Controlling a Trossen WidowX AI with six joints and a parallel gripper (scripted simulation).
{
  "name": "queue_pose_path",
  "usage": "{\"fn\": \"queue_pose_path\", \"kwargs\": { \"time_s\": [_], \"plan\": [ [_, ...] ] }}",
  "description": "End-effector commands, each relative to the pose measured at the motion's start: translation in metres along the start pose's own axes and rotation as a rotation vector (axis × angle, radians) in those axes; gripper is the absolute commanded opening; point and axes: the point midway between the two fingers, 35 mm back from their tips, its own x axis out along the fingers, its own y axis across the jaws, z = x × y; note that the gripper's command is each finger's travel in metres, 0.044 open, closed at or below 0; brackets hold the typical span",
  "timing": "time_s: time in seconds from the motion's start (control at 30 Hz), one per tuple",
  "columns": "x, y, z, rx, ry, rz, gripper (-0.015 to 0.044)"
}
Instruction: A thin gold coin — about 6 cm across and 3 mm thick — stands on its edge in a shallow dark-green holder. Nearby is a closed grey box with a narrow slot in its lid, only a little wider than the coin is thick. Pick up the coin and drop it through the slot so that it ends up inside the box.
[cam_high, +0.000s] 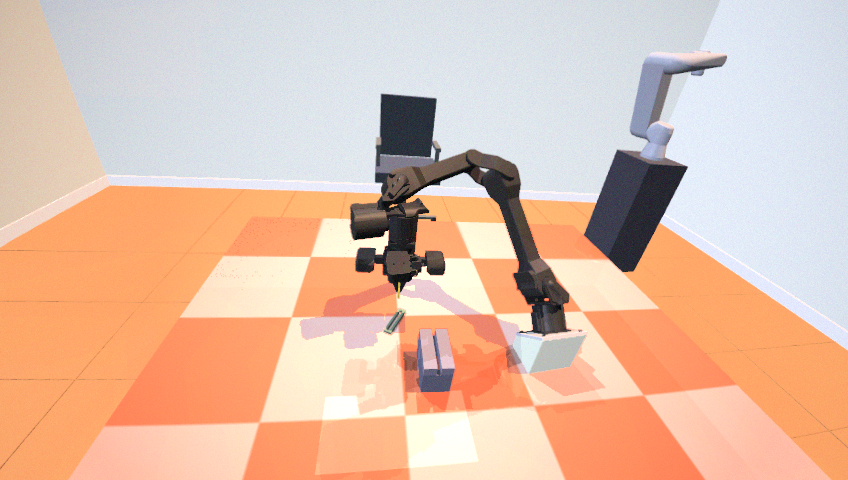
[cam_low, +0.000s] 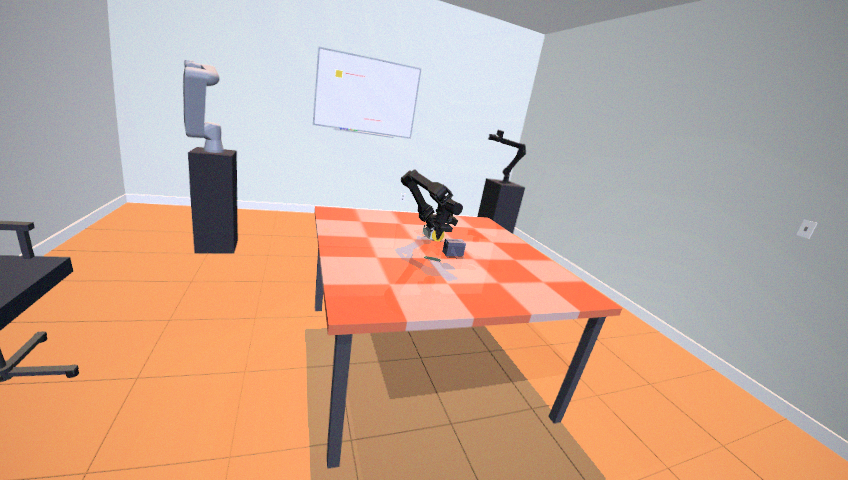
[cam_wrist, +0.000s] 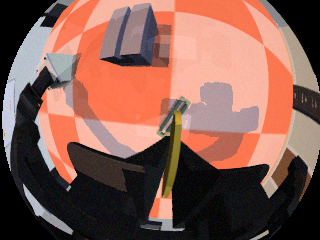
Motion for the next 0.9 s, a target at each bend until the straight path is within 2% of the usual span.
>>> {"fn": "queue_pose_path", "kwargs": {
  "time_s": [0.0, 0.87],
  "plan": [
    [0.0, 0.001, 0.001, -0.031, -0.001, 0.004, 0.0],
    [-0.001, 0.022, 0.057, -0.031, -0.016, 0.005, 0.0]
  ]
}}
